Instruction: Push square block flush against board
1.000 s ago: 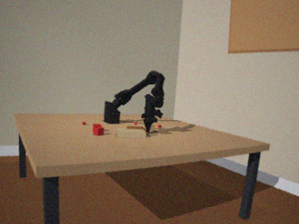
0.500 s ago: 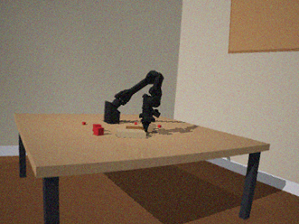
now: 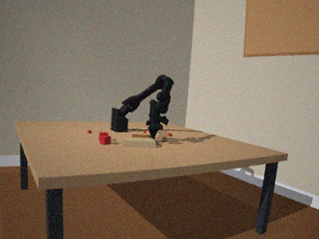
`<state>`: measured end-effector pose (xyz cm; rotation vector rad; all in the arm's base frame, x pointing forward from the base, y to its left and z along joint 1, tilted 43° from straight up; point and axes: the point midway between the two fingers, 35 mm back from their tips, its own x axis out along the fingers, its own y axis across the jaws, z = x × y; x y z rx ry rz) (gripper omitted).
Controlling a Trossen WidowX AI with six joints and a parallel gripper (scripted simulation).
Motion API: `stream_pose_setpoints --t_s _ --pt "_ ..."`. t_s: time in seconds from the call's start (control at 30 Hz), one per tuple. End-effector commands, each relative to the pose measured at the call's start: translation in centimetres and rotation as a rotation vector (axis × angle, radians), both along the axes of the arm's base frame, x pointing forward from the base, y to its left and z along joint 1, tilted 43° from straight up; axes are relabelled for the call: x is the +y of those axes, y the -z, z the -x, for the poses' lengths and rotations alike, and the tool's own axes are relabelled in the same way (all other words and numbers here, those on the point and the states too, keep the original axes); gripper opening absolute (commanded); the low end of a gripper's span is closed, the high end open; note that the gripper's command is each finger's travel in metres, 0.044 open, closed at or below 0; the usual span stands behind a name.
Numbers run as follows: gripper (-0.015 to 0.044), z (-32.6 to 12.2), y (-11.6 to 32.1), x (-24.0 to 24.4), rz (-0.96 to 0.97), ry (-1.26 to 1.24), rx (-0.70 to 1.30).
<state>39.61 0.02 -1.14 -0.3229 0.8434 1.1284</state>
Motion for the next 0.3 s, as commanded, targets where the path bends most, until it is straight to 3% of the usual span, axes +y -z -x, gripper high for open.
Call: stream_pose_setpoints --t_s 0.0,0.27 --pt "0.0 0.38 0.47 0.22 0.004 -0.005 0.017" --pt "0.0 -0.32 -0.32 0.92 0.004 -0.005 0.017"
